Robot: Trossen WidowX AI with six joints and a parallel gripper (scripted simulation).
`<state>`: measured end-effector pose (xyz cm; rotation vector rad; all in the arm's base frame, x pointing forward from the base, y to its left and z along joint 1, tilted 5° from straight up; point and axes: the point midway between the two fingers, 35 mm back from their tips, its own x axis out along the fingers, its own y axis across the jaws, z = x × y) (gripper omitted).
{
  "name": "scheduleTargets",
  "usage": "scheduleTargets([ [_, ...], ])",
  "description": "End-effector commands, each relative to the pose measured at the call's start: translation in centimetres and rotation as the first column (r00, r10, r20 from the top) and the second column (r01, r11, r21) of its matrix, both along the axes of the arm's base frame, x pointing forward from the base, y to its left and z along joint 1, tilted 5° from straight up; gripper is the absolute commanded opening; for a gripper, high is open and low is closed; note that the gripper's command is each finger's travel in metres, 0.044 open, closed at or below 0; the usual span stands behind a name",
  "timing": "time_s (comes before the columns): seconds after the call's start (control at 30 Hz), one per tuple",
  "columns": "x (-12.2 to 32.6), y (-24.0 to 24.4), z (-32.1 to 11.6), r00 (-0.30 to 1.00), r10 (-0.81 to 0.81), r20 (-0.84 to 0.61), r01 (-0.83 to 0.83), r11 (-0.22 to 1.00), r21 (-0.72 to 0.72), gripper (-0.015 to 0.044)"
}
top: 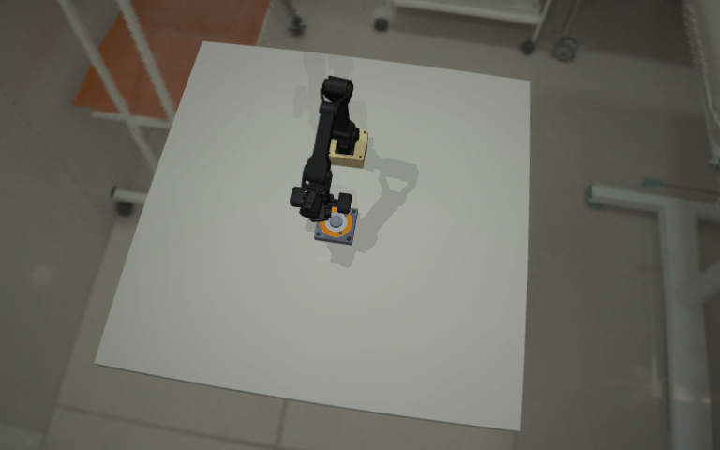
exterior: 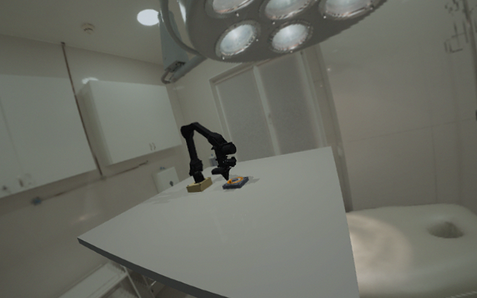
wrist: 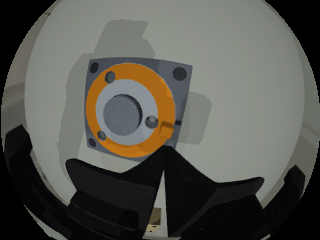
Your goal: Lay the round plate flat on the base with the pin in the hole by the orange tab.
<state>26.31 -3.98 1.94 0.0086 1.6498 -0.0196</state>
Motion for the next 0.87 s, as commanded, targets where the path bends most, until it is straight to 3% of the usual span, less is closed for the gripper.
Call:
scheduleTargets([
  [0.0, 0.4, 0.0, 2.3, 1.000, 0.003, 0.023, -0.002, 1.000, -0.007, 0.0000],
  [0.13, 0.0, 0.1, 3.7, 1.000, 0.003, 0.022, -0.002, 1.000, -0.006, 0.0000],
  [0.83, 0.0, 0.1, 2.9, 1.000, 0.005, 0.013, -0.005, 1.000, -0.002, 0.0000],
])
